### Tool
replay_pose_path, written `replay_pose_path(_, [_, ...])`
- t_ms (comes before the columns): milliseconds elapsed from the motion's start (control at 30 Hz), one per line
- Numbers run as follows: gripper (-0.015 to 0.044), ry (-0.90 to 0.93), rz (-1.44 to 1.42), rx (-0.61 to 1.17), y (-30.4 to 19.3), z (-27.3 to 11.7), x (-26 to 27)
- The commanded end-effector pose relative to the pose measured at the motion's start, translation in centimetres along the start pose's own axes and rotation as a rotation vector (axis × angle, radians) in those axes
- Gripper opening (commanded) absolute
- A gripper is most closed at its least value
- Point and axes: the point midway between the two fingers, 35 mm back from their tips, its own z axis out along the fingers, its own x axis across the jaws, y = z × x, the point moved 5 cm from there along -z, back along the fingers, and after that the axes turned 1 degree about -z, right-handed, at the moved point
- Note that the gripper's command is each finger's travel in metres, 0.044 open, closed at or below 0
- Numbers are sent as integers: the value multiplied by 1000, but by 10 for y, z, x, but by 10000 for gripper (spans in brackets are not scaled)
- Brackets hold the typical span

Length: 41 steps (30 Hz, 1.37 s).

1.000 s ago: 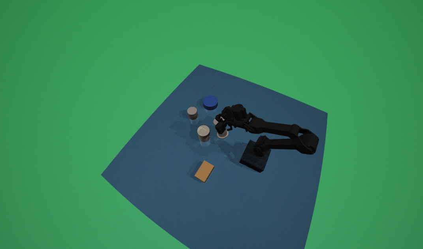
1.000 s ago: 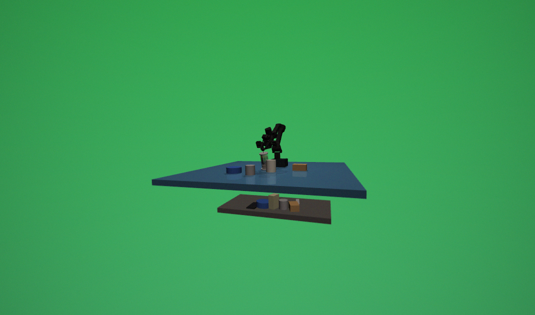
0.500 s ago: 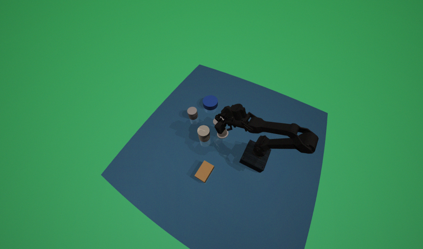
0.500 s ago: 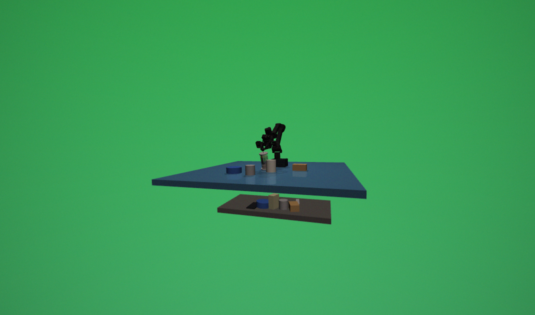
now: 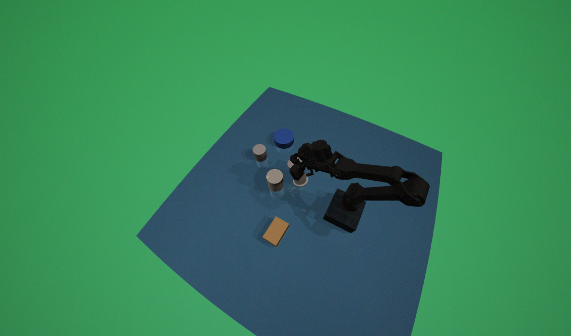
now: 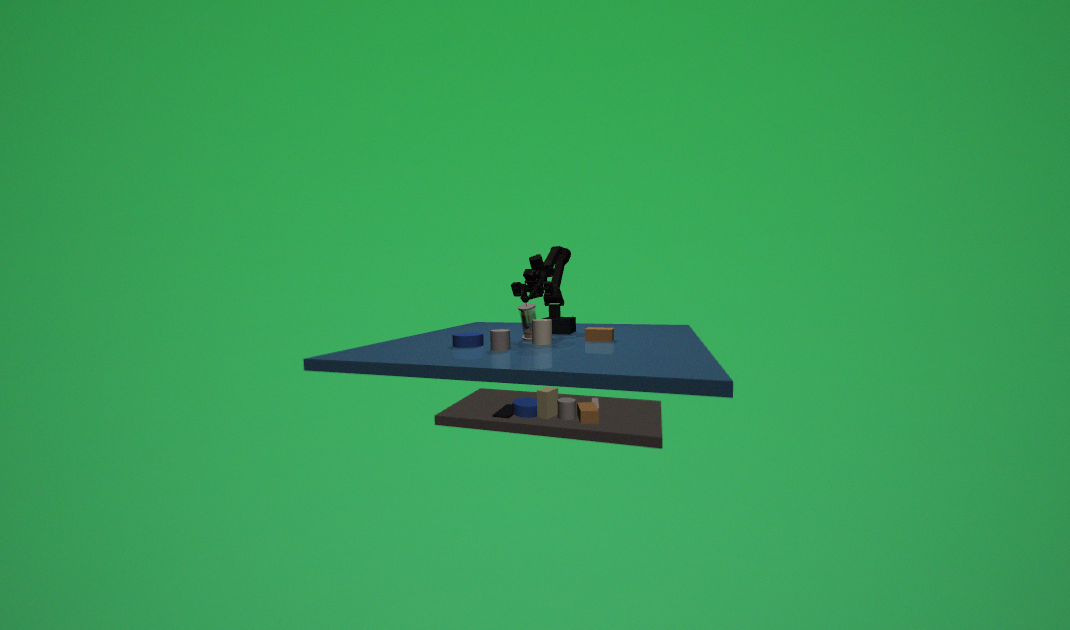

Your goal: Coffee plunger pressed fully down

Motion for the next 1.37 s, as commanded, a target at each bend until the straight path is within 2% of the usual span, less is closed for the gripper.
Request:
replay_pose_path(0, [122,0,0,3,-1,0,0])
replay_pose_path(400, [437,0,0,3,-1,0,0])
replay_pose_path(733, [440,-11,3,-15,11,-7,-2])
replay_pose_path(833, [440,-7,1,-5,22,-25,0])
replay_pose_path(1033, [440,3,-6,26,40,-88,2])
replay_pose_path(1333, [440,4,-6,27,39,-89,2])
